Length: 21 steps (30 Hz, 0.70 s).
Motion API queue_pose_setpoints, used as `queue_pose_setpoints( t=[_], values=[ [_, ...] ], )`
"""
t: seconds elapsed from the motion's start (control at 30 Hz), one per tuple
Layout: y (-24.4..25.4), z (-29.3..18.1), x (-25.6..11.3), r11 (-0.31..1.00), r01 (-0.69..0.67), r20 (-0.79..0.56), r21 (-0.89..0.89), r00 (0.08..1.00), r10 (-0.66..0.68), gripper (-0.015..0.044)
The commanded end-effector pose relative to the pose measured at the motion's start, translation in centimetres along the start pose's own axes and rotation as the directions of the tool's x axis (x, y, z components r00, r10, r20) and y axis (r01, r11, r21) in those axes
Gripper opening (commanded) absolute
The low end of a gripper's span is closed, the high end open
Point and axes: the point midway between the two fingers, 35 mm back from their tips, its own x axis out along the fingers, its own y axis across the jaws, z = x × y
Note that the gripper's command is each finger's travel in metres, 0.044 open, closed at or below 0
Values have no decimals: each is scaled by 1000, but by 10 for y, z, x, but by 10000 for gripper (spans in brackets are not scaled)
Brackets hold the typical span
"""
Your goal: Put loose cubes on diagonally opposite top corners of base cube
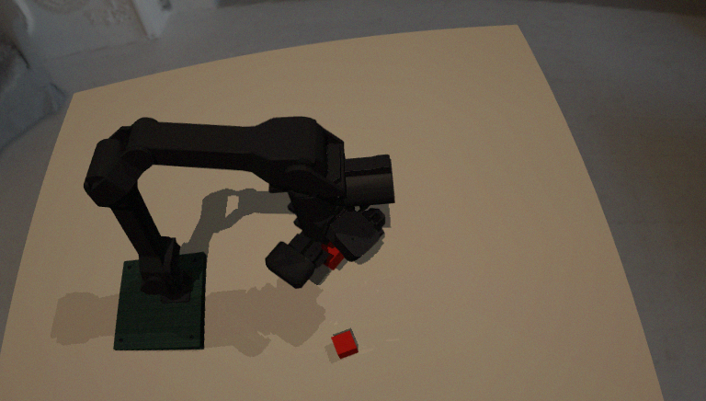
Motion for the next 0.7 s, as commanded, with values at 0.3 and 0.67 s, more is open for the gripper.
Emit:
queue_pose_setpoints(
  t=[0.3, 0.67],
  values=[
    [20, -28, 11, 988, -2, -2, -154, 1000, 1, 105],
    [36, -57, 24, 953, -4, -4, -303, 1000, 3, 105]
  ],
)
